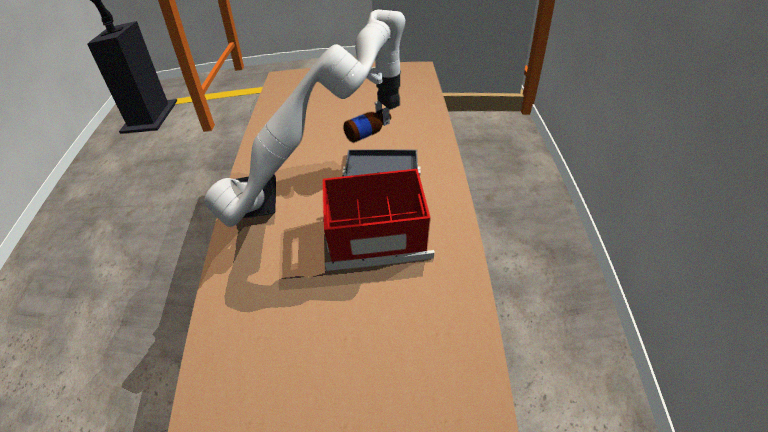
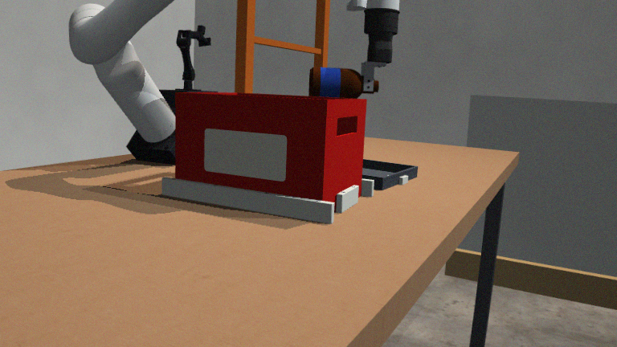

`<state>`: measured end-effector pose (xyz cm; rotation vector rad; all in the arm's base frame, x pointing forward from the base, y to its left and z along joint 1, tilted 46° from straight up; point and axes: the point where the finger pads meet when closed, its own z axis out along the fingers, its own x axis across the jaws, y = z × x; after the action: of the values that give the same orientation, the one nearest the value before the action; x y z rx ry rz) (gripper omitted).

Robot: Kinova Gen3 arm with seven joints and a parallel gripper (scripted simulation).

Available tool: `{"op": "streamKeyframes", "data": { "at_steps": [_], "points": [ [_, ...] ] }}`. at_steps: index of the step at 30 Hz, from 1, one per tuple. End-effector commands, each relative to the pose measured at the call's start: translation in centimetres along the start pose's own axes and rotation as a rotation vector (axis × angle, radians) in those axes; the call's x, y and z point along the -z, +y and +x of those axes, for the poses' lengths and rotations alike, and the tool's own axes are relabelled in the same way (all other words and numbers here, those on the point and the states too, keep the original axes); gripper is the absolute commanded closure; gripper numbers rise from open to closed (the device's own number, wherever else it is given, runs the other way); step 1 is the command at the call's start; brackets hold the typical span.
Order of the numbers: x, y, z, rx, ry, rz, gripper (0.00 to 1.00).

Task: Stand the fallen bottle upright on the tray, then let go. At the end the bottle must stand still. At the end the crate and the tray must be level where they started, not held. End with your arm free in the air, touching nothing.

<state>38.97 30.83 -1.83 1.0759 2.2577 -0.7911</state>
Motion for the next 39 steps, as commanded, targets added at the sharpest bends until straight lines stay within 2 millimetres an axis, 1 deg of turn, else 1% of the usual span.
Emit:
{"op": "streamKeyframes", "data": {
  "at_steps": [1,26,35,39],
  "points": [
    [0.14,0.03,0.02,0.0,0.001,-0.002,1.0],
    [0.14,0.03,0.02,-0.005,0.001,-0.002,1.0],
    [0.14,0.01,0.02,-0.068,0.001,-0.002,1.0],
    [0.14,0.01,0.02,-0.131,0.001,-0.002,1.0]
  ]
}}
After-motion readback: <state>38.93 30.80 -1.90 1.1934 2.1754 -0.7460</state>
